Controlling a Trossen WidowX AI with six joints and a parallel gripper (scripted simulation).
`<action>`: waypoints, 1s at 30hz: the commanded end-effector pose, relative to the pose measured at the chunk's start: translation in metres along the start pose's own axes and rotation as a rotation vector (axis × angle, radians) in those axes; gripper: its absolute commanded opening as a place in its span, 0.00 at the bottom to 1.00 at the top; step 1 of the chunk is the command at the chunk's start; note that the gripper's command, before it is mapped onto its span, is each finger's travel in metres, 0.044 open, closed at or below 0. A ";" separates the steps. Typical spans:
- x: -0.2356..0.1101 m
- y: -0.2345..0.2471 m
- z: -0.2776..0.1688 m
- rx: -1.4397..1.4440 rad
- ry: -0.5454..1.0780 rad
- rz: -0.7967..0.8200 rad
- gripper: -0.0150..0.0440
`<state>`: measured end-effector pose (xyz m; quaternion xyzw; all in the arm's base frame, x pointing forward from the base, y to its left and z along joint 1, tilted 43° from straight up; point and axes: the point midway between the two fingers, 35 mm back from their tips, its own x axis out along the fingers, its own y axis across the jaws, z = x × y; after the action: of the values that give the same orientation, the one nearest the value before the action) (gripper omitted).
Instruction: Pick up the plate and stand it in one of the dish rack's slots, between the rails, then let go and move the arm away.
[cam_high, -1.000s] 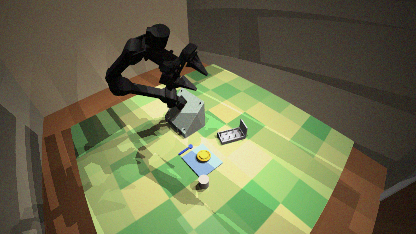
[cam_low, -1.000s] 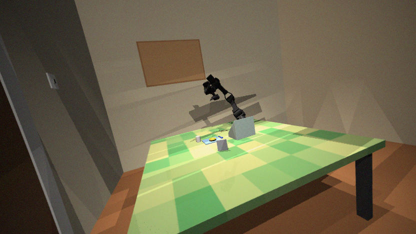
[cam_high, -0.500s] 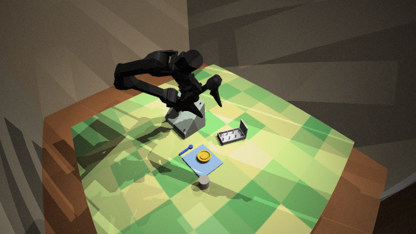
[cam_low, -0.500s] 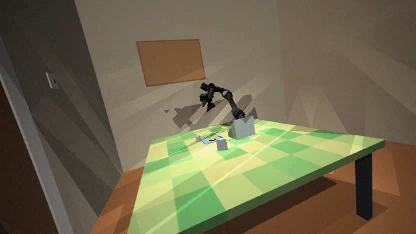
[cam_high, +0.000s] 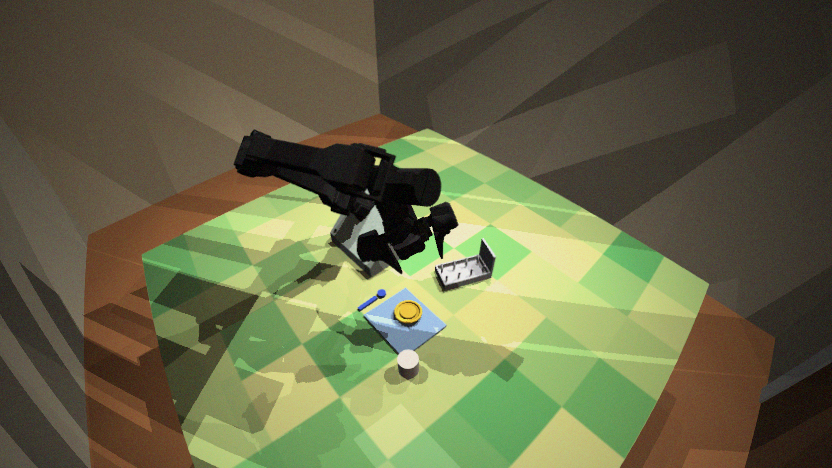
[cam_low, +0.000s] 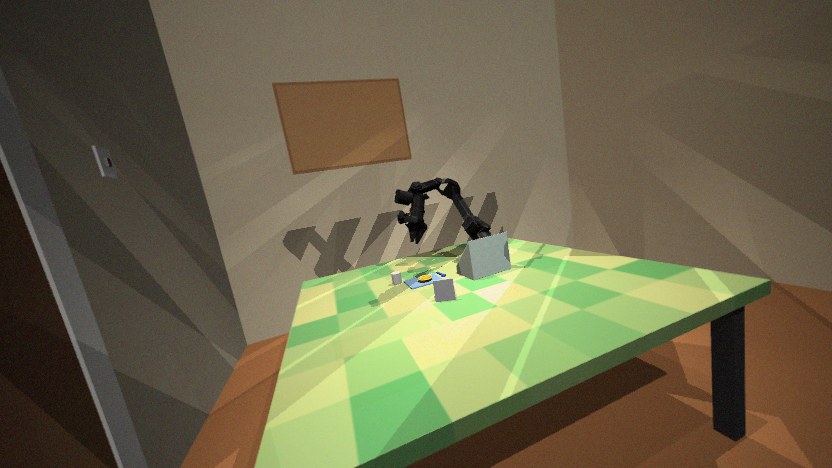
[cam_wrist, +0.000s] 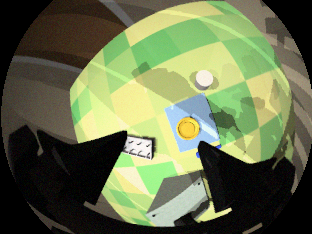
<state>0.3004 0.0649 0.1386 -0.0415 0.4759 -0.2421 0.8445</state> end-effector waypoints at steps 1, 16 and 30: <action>0.021 -0.007 -0.007 -0.076 0.043 -0.056 0.93; 0.091 -0.049 -0.026 -0.443 0.218 -0.250 0.93; 0.110 -0.058 -0.029 -0.508 0.259 -0.274 0.93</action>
<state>0.3016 -0.0272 0.0595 -0.2791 0.6114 -0.2305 0.7037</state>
